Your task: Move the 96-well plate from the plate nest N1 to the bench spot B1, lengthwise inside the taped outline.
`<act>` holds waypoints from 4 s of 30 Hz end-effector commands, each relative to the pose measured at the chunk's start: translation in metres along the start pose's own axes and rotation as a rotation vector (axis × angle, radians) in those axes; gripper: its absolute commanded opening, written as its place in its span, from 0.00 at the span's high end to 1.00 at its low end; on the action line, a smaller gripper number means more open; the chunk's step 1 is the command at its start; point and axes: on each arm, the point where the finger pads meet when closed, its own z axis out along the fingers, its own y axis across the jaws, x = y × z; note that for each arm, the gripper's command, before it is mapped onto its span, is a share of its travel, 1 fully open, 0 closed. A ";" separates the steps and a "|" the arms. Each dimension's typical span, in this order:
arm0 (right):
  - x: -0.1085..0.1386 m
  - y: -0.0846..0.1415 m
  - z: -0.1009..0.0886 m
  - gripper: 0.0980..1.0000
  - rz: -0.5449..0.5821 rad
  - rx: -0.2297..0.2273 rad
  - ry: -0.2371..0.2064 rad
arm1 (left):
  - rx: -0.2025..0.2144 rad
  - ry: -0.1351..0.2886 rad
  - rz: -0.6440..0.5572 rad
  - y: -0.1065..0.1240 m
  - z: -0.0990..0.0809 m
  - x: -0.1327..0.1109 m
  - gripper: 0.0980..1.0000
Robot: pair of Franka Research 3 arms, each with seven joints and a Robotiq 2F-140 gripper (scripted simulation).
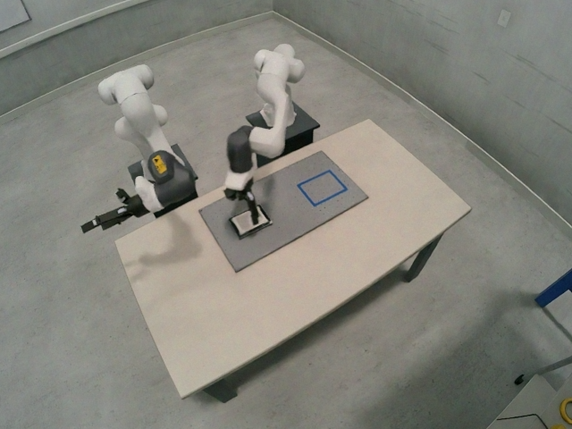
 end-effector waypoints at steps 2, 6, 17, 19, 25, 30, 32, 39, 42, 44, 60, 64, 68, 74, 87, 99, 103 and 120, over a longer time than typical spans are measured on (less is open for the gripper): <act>0.011 0.009 0.022 0.00 -0.142 -0.078 0.021 | -0.005 -0.011 -0.053 0.001 0.003 -0.004 0.00; 0.022 0.016 0.041 0.00 -0.177 -0.136 0.037 | -0.005 -0.011 -0.053 0.001 0.003 -0.004 0.00; 0.052 0.034 0.086 0.00 -0.264 -0.292 0.063 | -0.005 -0.011 -0.053 0.001 0.003 -0.004 0.00; 0.058 0.038 0.094 0.00 -0.279 -0.321 0.065 | -0.005 -0.011 -0.053 0.001 0.003 -0.004 0.00; 0.075 0.050 0.116 0.00 -0.322 -0.410 0.065 | -0.005 -0.011 -0.053 0.001 0.003 -0.004 0.00; 0.088 0.059 0.132 0.00 -0.352 -0.476 0.059 | -0.005 -0.011 -0.053 0.001 0.003 -0.004 0.00; 0.093 0.062 0.137 0.00 -0.363 -0.501 0.056 | -0.005 -0.011 -0.053 0.001 0.003 -0.004 0.00; 0.109 0.073 0.154 0.00 -0.394 -0.579 0.041 | -0.005 -0.011 -0.053 0.001 0.003 -0.004 0.00; 0.115 0.077 0.160 0.00 -0.405 -0.606 0.034 | -0.005 -0.011 -0.053 0.001 0.003 -0.004 0.00; 0.115 0.077 0.160 0.00 -0.405 -0.606 0.034 | -0.005 -0.011 -0.053 0.001 0.003 -0.004 0.00; 0.146 0.099 0.188 0.00 -0.454 -0.756 -0.021 | -0.005 -0.011 -0.053 0.001 0.003 -0.004 0.00; 0.156 0.106 0.196 0.00 -0.466 -0.800 -0.044 | -0.005 -0.011 -0.053 0.001 0.003 -0.004 0.00; 0.164 0.111 0.202 0.00 -0.475 -0.835 -0.064 | -0.005 -0.011 -0.053 0.001 0.003 -0.004 0.00; 0.176 0.119 0.211 0.00 -0.486 -0.884 -0.098 | -0.005 -0.011 -0.053 0.001 0.003 -0.004 0.00; 0.201 0.135 0.228 0.00 -0.501 -0.982 -0.181 | -0.005 -0.011 -0.053 0.001 0.003 -0.004 0.00; 0.224 0.148 0.242 0.00 -0.504 -1.058 -0.272 | -0.005 -0.011 -0.053 0.001 0.003 -0.004 0.00; 0.232 0.152 0.246 0.00 -0.503 -1.078 -0.303 | -0.005 -0.011 -0.053 0.001 0.003 -0.004 0.00; 0.264 0.167 0.262 0.00 -0.487 -1.146 -0.447 | -0.005 -0.011 -0.053 0.001 0.003 -0.004 0.00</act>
